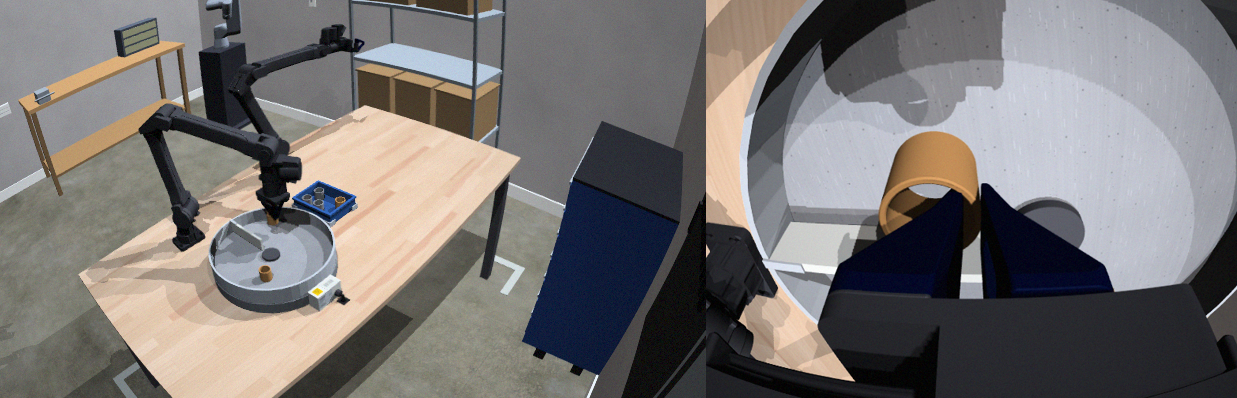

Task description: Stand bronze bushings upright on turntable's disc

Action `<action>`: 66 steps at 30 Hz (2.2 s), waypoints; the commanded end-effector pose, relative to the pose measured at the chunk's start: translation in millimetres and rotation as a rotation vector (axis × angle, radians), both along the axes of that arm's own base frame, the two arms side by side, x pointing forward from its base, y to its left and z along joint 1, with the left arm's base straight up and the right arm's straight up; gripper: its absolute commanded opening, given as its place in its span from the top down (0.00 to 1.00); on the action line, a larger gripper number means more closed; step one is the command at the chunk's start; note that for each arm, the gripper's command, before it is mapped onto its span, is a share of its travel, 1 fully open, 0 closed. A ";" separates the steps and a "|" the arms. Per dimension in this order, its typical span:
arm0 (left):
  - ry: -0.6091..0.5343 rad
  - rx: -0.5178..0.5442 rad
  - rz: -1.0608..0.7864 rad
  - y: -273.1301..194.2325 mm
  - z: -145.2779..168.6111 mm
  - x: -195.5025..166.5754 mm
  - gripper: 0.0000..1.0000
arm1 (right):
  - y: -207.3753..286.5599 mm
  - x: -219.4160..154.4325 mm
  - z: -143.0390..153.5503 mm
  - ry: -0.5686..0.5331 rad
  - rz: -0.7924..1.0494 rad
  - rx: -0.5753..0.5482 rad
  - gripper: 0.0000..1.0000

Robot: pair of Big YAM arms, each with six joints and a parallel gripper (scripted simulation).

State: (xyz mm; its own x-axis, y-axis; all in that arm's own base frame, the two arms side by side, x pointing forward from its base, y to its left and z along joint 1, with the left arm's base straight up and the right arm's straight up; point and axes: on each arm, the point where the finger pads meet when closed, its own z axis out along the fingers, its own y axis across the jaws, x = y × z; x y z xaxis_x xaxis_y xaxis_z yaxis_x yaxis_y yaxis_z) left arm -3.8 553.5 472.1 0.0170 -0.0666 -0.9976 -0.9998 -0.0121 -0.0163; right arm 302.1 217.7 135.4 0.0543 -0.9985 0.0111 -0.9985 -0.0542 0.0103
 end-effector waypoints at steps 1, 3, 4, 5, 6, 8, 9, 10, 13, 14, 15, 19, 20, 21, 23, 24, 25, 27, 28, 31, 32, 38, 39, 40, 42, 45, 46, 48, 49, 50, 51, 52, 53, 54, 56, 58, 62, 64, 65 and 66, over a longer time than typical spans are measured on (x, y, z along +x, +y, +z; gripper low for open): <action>0.017 0.067 0.005 -8.7 28.5 -4.8 0.00 | 15.7 23.6 27.1 -0.066 0.005 0.054 1.00; 0.017 0.067 0.005 -8.7 28.5 -4.8 0.00 | 15.7 23.9 26.2 -0.064 0.005 0.053 1.00; 0.017 0.067 0.005 -8.7 28.5 -4.8 0.00 | 15.8 24.3 24.8 -0.061 0.005 0.051 1.00; 0.017 0.067 0.005 -8.7 28.5 -4.8 0.00 | 15.9 24.9 22.7 -0.057 0.005 0.047 1.00; 0.017 0.067 0.005 -8.7 28.5 -4.8 0.00 | 16.0 25.5 21.0 -0.053 0.004 0.045 1.00; 0.017 0.067 0.005 -8.7 28.5 -4.8 0.00 | 16.0 25.5 21.0 -0.053 0.004 0.045 1.00; 0.017 0.067 0.005 -8.7 28.5 -4.8 0.00 | 15.8 25.7 25.9 -0.064 0.003 0.052 1.00; 0.017 0.067 0.005 -8.7 28.5 -4.8 0.00 | 15.8 26.0 26.2 -0.064 0.003 0.053 1.00; 0.017 0.067 0.005 -8.7 28.5 -4.8 0.00 | 15.9 26.1 26.0 -0.064 0.003 0.052 1.00; 0.017 0.067 0.005 -8.7 28.5 -4.8 0.00 | 16.0 26.1 26.0 -0.064 0.003 0.052 1.00; 0.017 0.067 0.005 -8.7 28.5 -4.8 0.00 | 16.0 26.0 26.0 -0.064 0.003 0.052 1.00; 0.017 0.067 0.005 -8.7 28.5 -4.8 0.00 | 16.0 26.0 26.0 -0.064 0.003 0.052 1.00; 0.017 0.067 0.005 -8.7 28.5 -4.8 0.00 | 16.0 26.0 26.0 -0.064 0.003 0.052 1.00; 0.017 0.067 0.005 -8.7 28.5 -4.8 0.00 | 16.0 26.0 26.0 -0.064 0.003 0.053 1.00; 0.017 0.067 0.005 -8.7 28.5 -4.8 0.00 | 16.2 26.3 25.6 -0.064 0.003 0.053 1.00; 0.017 0.067 0.005 -8.7 28.5 -4.8 0.00 | 16.2 26.3 25.6 -0.064 0.003 0.053 1.00; 0.017 0.067 0.005 -8.7 28.5 -4.8 0.00 | 16.2 26.3 25.6 -0.064 0.003 0.053 1.00; 0.017 0.067 0.005 -8.7 28.5 -4.8 0.00 | 16.6 26.9 24.2 -0.064 0.003 0.053 1.00; 0.017 0.067 0.005 -8.7 28.5 -4.8 0.00 | 16.6 27.0 23.0 -0.063 0.003 0.051 1.00; 0.017 0.067 0.005 -8.7 28.5 -4.8 0.00 | 16.8 27.2 18.2 -0.056 0.003 0.047 1.00; 0.017 0.067 0.005 -8.7 28.5 -4.8 0.00 | 16.8 27.3 17.4 -0.057 0.003 0.047 1.00; 0.017 0.067 0.005 -8.7 28.5 -4.8 0.00 | 4.3 9.8 -11.2 -0.010 0.003 0.014 1.00; 0.017 0.067 0.005 -8.7 28.5 -4.8 0.00 | 4.3 9.8 -13.6 -0.009 0.003 0.013 1.00; 0.017 0.067 0.005 -8.7 28.5 -4.8 0.00 | 4.3 9.9 -15.4 -0.009 0.003 0.013 1.00; 0.017 0.067 0.005 -8.7 28.5 -4.8 0.00 | 4.3 9.9 -15.4 -0.009 0.003 0.013 1.00; 0.017 0.067 0.005 -8.7 28.5 -4.8 0.00 | 4.4 10.3 -13.9 -0.024 0.002 0.024 1.00; 0.017 0.067 0.005 -8.7 28.5 -4.8 0.00 | 4.3 10.2 -20.2 -0.014 0.002 0.017 1.00; 0.017 0.067 0.005 -8.7 28.5 -4.8 0.00 | 4.3 10.1 -26.3 -0.009 0.003 0.013 1.00; 0.017 0.067 0.005 -8.7 28.5 -4.8 0.00 | 4.4 10.1 -28.1 -0.009 0.003 0.013 1.00; 0.017 0.067 0.005 -8.7 28.5 -4.8 0.00 | 4.4 10.1 -29.8 -0.009 0.003 0.013 1.00; 0.017 0.067 0.005 -8.7 28.5 -4.8 0.00 | 4.4 10.2 -31.4 -0.009 0.003 0.013 1.00; 0.017 0.067 0.005 -8.7 28.5 -4.8 0.00 | 4.5 10.4 -29.1 -0.018 0.003 0.019 1.00; 0.017 0.067 0.005 -8.7 28.5 -4.8 0.00 | 7.7 14.9 -23.1 -0.035 0.003 0.032 1.00; 0.017 0.067 0.005 -8.7 28.5 -4.8 0.00 | 7.9 15.2 -23.2 -0.038 0.002 0.034 1.00; 0.017 0.067 0.005 -8.7 28.5 -4.8 0.00 | 4.6 10.6 -33.9 -0.018 0.002 0.020 1.00; 0.017 0.067 0.005 -8.7 28.5 -4.8 0.00 | 4.5 10.4 -37.6 -0.012 0.002 0.016 1.00; 0.017 0.067 0.005 -8.7 28.5 -4.8 0.00 | 7.6 14.7 -31.2 -0.032 0.002 0.030 1.00; 0.017 0.067 0.005 -8.7 28.5 -4.8 0.00 | 4.7 10.6 -38.4 -0.017 0.002 0.019 1.00; 0.017 0.067 0.005 -8.7 28.5 -4.8 0.00 | 5.2 11.3 -37.8 -0.016 0.002 0.018 1.00; 0.017 0.067 0.005 -8.7 28.5 -4.8 0.00 | 6.2 12.7 -36.6 -0.018 0.002 0.020 1.00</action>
State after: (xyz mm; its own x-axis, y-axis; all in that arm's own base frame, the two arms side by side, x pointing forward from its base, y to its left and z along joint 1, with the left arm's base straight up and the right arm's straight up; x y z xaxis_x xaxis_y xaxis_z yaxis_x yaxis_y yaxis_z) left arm -3.8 553.5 472.1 0.0170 -0.0666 -0.9976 -0.9998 -0.0121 -0.0163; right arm 308.1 221.7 97.1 0.0567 -0.9984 0.0050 -0.9984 -0.0567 0.0009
